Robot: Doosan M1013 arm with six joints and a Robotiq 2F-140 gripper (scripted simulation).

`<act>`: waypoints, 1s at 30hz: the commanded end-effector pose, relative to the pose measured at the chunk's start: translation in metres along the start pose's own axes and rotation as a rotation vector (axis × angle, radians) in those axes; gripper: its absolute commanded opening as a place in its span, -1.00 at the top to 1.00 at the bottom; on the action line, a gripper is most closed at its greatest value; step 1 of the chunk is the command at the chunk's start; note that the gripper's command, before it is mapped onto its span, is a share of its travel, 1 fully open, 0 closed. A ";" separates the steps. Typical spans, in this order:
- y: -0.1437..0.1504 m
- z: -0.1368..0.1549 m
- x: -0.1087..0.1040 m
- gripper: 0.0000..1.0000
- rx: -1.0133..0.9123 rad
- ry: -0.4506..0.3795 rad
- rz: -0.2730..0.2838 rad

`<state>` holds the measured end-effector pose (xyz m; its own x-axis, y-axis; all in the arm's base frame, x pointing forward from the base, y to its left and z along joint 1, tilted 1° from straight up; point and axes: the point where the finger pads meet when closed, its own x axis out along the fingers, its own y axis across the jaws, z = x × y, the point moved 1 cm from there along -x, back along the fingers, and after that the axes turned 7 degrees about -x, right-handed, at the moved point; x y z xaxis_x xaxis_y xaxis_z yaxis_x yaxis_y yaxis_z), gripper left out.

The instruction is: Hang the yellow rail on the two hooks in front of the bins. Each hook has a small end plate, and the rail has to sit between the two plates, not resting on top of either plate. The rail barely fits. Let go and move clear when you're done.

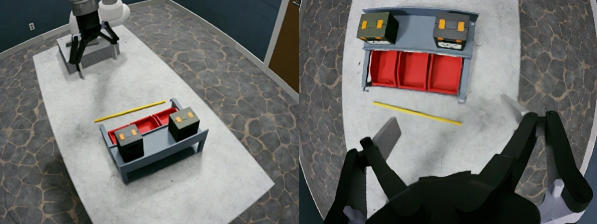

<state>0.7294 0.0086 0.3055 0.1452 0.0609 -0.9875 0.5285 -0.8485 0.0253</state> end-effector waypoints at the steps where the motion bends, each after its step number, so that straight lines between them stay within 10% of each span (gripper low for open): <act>1: -0.006 0.011 -0.006 -1.00 0.071 -0.025 -0.004; 30: -0.029 0.056 -0.032 -1.00 0.365 -0.133 0.002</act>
<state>0.6629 0.0017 0.3273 0.0231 0.0105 -0.9997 0.1921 -0.9814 -0.0058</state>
